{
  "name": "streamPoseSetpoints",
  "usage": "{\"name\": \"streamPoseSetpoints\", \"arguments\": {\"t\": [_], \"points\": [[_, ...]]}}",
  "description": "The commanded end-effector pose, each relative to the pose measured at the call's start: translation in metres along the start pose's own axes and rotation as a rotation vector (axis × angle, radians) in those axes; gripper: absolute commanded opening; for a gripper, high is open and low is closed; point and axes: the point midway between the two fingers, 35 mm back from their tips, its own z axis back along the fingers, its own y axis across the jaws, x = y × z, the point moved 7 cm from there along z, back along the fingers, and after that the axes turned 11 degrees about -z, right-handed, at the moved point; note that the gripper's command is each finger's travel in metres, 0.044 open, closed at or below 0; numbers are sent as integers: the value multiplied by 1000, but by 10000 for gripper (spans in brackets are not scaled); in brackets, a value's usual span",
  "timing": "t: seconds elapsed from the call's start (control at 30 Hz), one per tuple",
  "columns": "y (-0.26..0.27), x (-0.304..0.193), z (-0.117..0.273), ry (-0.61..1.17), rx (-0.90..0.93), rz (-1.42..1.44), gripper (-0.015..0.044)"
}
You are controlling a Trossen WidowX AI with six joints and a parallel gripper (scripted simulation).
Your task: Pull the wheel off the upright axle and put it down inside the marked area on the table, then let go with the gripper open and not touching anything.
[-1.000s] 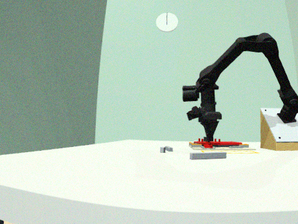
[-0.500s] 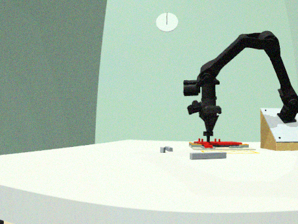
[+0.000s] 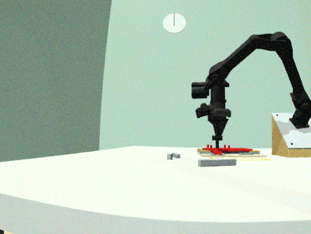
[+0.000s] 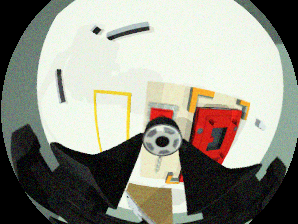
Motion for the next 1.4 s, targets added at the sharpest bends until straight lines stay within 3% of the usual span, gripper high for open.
{"name": "streamPoseSetpoints", "arguments": {"t": [0.0,0.23,0.47,0.57,1.37], "points": [[0,0,2,-2,1,6,0],[0,0,7,-3,1,6,0],[0,-3,40,-4,0,5,0],[-1,-3,32,1,5,-6,0],[85,-73,41,-1,4,3,0]]}}
